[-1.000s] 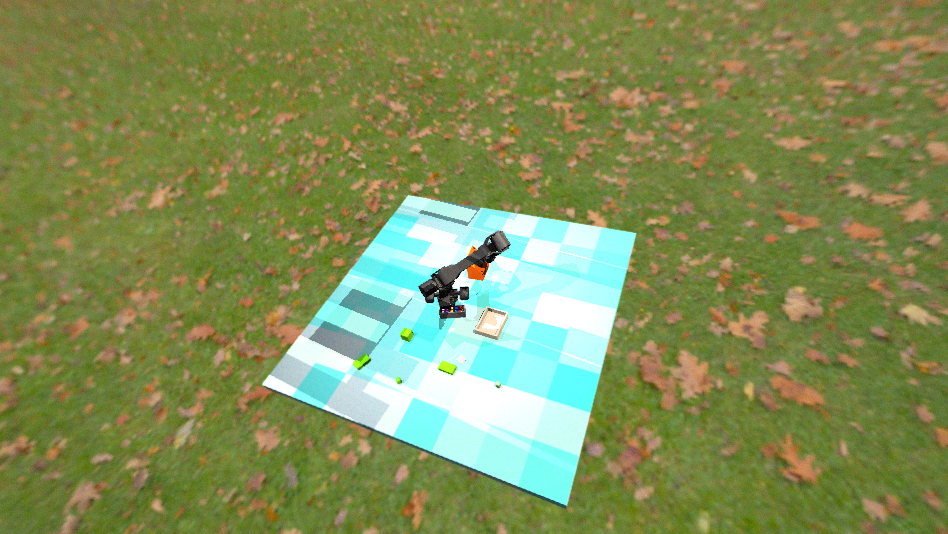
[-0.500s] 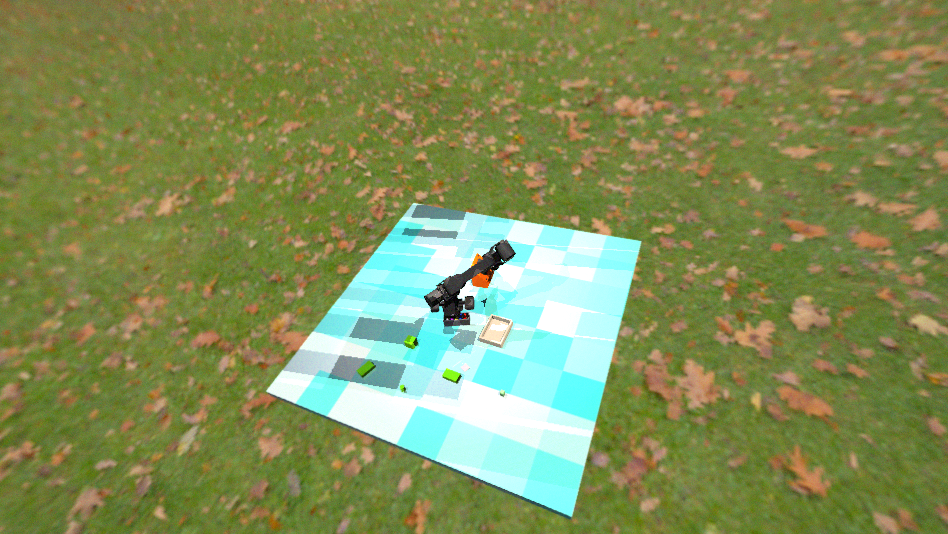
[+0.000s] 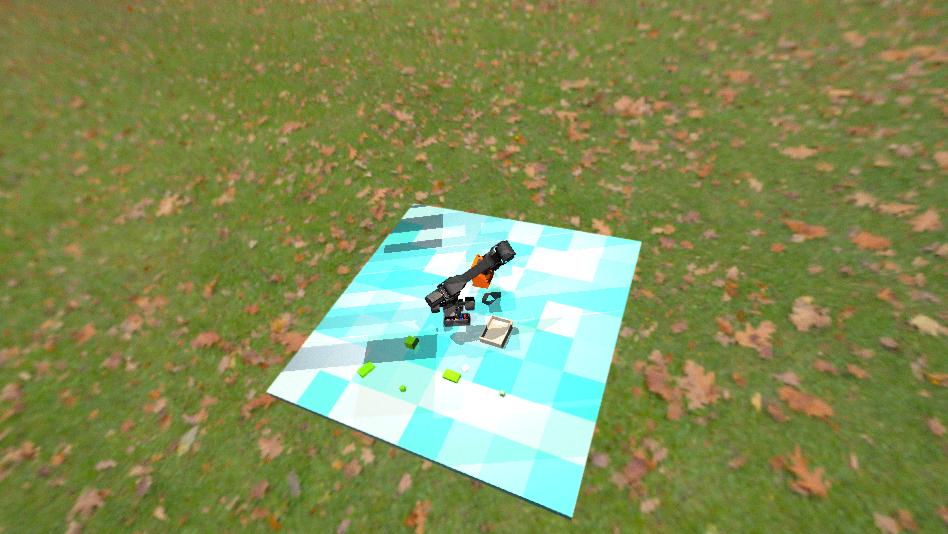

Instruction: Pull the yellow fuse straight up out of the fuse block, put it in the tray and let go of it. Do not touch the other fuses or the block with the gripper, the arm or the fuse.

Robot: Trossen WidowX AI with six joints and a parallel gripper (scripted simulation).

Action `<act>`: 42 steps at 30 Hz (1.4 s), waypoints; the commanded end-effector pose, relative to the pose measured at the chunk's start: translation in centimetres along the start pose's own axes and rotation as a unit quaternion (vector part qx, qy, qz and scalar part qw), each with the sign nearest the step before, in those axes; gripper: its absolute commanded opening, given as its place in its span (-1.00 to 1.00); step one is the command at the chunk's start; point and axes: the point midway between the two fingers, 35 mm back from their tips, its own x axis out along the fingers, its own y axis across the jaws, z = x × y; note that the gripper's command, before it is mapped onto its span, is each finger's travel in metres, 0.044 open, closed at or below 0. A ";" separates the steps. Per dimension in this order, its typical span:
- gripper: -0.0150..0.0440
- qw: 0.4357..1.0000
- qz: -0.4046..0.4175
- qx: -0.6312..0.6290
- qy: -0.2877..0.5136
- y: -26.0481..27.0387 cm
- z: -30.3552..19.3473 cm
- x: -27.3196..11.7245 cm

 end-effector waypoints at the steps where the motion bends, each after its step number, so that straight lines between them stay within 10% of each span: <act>1: -0.25 1.000 0.002 0.003 -0.002 0.0 0.0 0.3; 42: -0.49 1.000 0.000 0.000 0.000 0.0 0.0 0.3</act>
